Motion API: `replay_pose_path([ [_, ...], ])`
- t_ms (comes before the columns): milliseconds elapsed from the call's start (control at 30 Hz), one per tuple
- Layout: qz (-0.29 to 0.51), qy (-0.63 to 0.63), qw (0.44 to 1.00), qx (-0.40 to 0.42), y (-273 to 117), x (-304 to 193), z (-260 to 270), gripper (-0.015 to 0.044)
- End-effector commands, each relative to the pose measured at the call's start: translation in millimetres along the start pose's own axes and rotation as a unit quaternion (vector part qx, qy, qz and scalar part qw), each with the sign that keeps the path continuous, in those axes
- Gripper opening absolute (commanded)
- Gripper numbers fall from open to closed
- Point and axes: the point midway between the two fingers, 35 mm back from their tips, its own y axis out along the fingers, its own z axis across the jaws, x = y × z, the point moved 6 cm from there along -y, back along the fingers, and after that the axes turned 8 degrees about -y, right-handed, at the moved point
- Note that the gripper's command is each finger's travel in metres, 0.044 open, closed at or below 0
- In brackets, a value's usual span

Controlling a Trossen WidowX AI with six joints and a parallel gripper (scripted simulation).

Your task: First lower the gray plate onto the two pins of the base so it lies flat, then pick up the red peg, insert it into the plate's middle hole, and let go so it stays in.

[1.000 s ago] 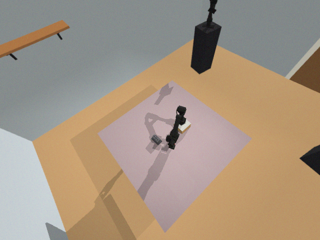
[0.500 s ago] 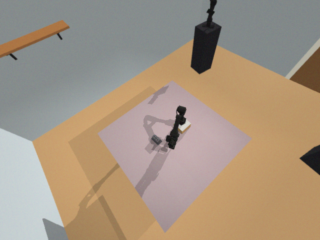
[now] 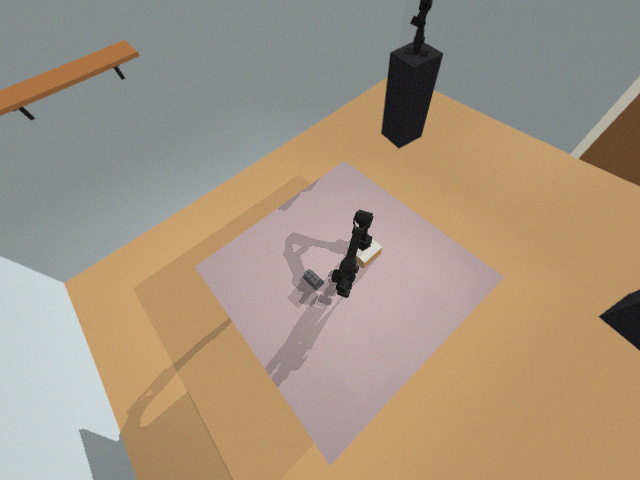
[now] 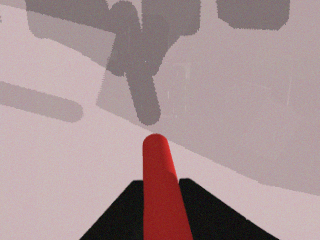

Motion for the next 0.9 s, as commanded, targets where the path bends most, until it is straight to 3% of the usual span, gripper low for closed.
replay_pose_path([
  [0, -0.003, 0.002, 1.000, 0.003, -15, 1, 3, 0.0000],
  [533, -0.003, 0.002, 1.000, 0.004, -65, 1, 5, 0.0000],
  [867, -0.003, 0.005, 1.000, 0.003, -54, 19, 10, 0.0000],
])
